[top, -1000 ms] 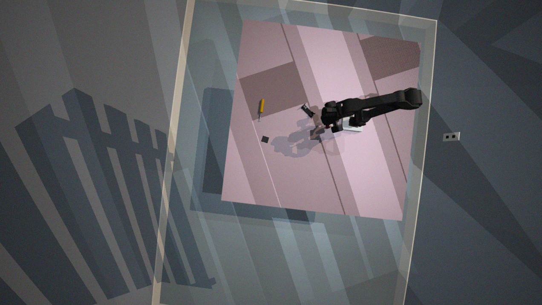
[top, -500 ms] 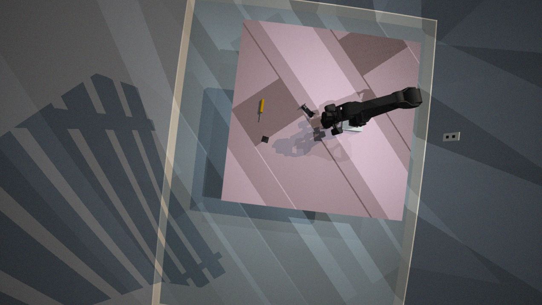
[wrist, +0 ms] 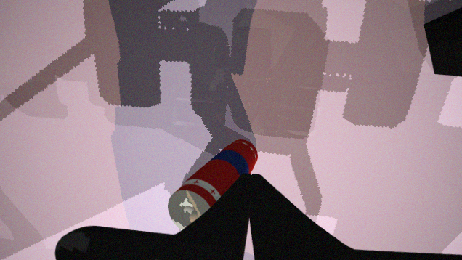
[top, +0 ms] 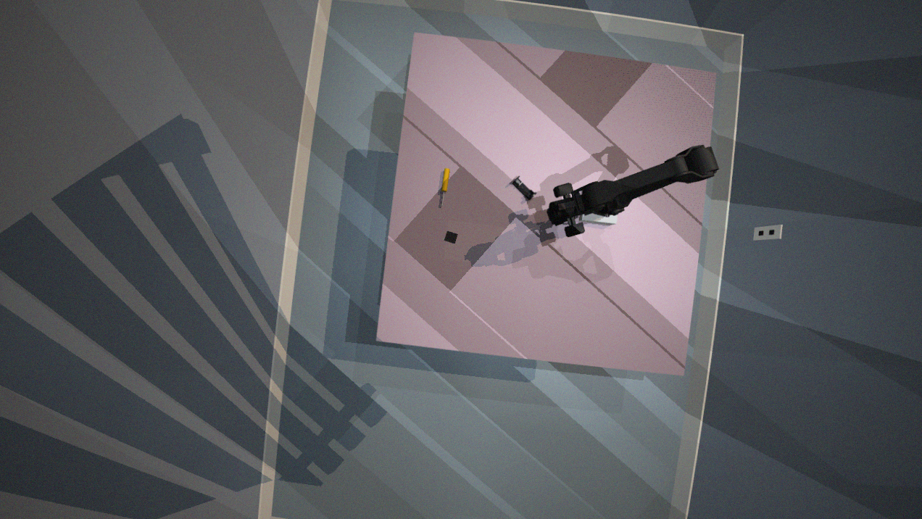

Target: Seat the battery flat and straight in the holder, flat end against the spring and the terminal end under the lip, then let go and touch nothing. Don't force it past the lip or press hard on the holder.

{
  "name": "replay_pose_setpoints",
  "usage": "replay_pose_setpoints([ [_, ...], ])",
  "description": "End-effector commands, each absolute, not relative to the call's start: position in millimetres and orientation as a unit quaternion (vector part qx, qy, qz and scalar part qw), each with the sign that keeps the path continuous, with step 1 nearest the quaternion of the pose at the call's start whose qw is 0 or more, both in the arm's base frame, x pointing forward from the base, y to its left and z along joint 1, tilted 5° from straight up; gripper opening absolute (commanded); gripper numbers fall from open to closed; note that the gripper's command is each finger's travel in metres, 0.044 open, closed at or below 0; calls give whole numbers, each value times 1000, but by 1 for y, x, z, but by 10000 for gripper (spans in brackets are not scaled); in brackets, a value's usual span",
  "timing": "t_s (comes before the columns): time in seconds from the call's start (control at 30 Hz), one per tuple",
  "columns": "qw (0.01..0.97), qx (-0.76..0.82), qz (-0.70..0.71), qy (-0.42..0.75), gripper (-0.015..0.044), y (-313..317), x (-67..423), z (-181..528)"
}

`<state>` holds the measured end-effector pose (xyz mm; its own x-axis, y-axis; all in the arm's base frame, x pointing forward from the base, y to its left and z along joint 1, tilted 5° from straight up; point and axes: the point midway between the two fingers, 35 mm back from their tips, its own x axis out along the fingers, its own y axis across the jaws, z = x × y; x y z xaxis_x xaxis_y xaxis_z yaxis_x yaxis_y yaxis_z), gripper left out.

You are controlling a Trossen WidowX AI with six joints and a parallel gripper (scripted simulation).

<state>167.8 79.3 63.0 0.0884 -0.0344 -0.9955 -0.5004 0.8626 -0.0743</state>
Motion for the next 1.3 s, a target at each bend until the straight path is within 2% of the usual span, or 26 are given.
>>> replay_pose_setpoints([
  [0.0,708,-203,162,657,0,85,163,61],
  [0.6,708,-203,163,657,0,101,151,59],
  [1.03,708,-203,163,657,0,104,145,135],
  [1.27,708,-203,163,657,0,104,144,139],
])
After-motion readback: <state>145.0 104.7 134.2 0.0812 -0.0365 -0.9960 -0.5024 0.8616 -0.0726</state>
